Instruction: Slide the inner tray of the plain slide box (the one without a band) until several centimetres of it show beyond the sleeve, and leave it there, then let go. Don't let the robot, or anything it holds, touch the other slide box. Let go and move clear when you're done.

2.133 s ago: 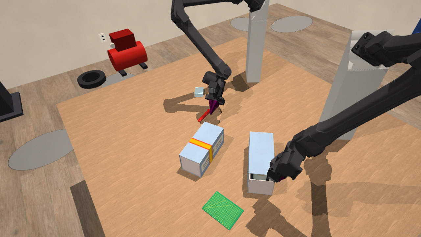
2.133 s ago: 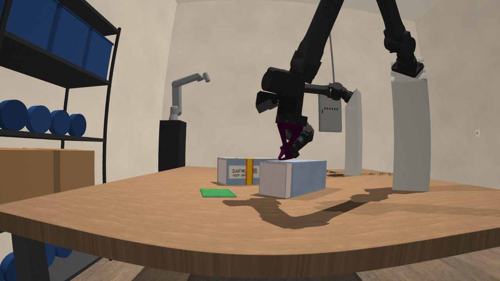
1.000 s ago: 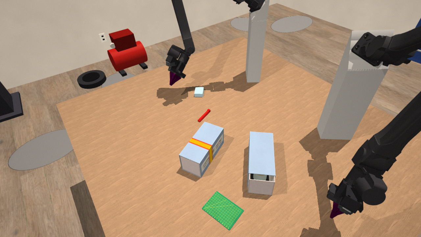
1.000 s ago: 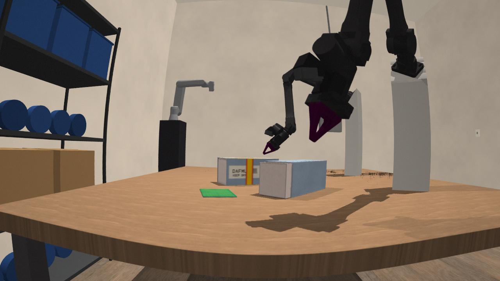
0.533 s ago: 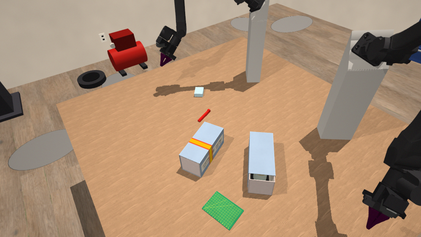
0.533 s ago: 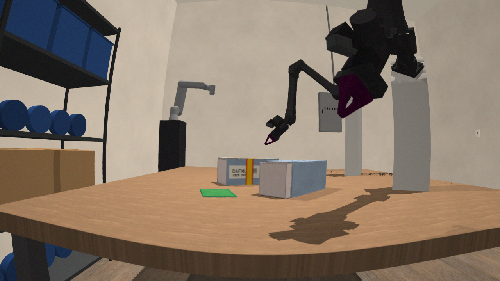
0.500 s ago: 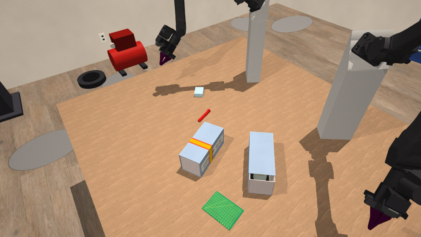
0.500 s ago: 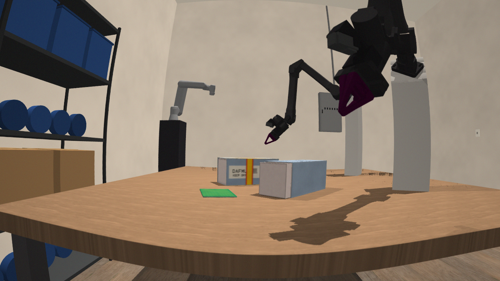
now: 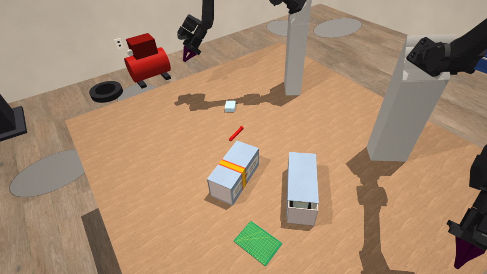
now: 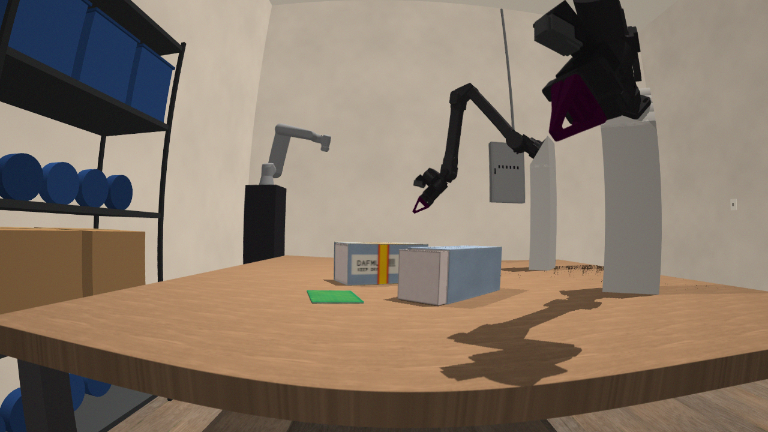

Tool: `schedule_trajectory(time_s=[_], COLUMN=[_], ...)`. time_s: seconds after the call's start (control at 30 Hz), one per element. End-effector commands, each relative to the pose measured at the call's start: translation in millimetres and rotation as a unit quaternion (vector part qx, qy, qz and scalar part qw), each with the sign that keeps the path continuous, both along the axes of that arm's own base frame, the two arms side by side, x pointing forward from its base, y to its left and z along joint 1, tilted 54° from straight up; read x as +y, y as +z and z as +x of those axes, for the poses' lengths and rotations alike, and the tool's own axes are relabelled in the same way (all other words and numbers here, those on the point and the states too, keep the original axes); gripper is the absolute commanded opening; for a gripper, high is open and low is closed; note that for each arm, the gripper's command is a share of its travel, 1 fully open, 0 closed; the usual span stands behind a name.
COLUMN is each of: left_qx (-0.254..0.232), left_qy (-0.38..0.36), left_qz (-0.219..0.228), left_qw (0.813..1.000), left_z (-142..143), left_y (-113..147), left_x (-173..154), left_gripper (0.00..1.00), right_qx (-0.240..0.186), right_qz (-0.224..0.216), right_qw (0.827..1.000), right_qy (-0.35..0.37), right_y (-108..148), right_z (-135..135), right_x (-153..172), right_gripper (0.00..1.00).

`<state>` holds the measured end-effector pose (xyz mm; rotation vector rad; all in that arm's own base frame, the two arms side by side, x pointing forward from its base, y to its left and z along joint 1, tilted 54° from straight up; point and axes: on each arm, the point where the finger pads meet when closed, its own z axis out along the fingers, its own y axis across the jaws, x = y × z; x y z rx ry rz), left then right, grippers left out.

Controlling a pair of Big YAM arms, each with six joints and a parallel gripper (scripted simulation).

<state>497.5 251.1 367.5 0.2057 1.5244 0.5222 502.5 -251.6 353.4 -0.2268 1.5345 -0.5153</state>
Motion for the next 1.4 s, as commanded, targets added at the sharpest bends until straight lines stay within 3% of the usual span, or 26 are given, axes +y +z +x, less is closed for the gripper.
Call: schedule_trajectory(time_s=[0.0,0.03,0.1,0.13,0.2,0.3,0.37,0.43,0.5,0.57,0.63,0.93,1.13,1.17,1.2,1.37], left_qx=[-0.017,0.001,0.001,-0.02,-0.029,-0.036,-0.031,-0.02,-0.019,-0.019,-0.014,0.006,0.006,-0.004,0.008,0.007], left_qy=[0.002,-0.006,0.0,0.001,0.0,0.001,0.0,-0.007,-0.007,-0.007,-0.009,-0.008,-0.009,-0.005,-0.007,-0.007], left_qz=[0.023,0.005,0.011,0.027,0.032,0.029,0.029,0.024,0.023,0.023,0.022,0.008,0.008,0.011,0.007,0.008], left_qw=[1.0,1.0,1.0,0.999,0.999,0.999,0.999,0.999,1.0,1.0,1.0,1.0,1.0,1.0,1.0,1.0], left_z=[-9,2,-2,-12,-12,-12,-12,-5,-4,-4,-2,2,2,-2,1,0], left_y=[17,-4,-8,19,31,39,35,22,21,21,15,-8,-6,4,-8,-7], left_x=[0,-1,7,3,3,5,3,-2,-2,-2,-3,0,-1,2,1,0], left_gripper=[0.0,0.0,0.0,0.0,0.0,0.0,0.0,0.0,0.0,0.0,0.0,0.0,0.0,0.0,0.0,0.0], right_qx=[0.005,0.006,0.016,-0.008,-0.008,-0.041,-0.037,-0.011,-0.004,-0.004,-0.02,-0.017,-0.017,-0.013,-0.017,-0.018], right_qz=[0.014,0.012,0.022,0.006,0.006,-0.026,-0.02,0.0,0.005,0.005,-0.005,-0.001,-0.001,-0.001,0.0,-0.001], right_qw=[1.0,1.0,1.0,1.0,1.0,0.999,0.999,1.0,1.0,1.0,1.0,1.0,1.0,1.0,1.0,1.0], right_qy=[-0.004,0.004,-0.007,-0.01,-0.01,-0.013,-0.008,-0.003,-0.003,-0.003,0.0,0.001,0.003,-0.004,-0.002,-0.001], right_y=[-3,-3,-16,16,14,51,46,12,5,5,27,22,22,16,22,22], right_z=[-8,1,-8,-15,-16,-16,-11,-7,-7,-7,-1,0,1,-3,-1,-1], right_x=[-4,2,-9,-8,-8,-10,-6,-2,-1,-1,-1,0,2,-4,-3,-2], right_gripper=[0.0,0.0,0.0,0.0,0.0,0.0,0.0,0.0,0.0,0.0,0.0,0.0,0.0,0.0,0.0,0.0])
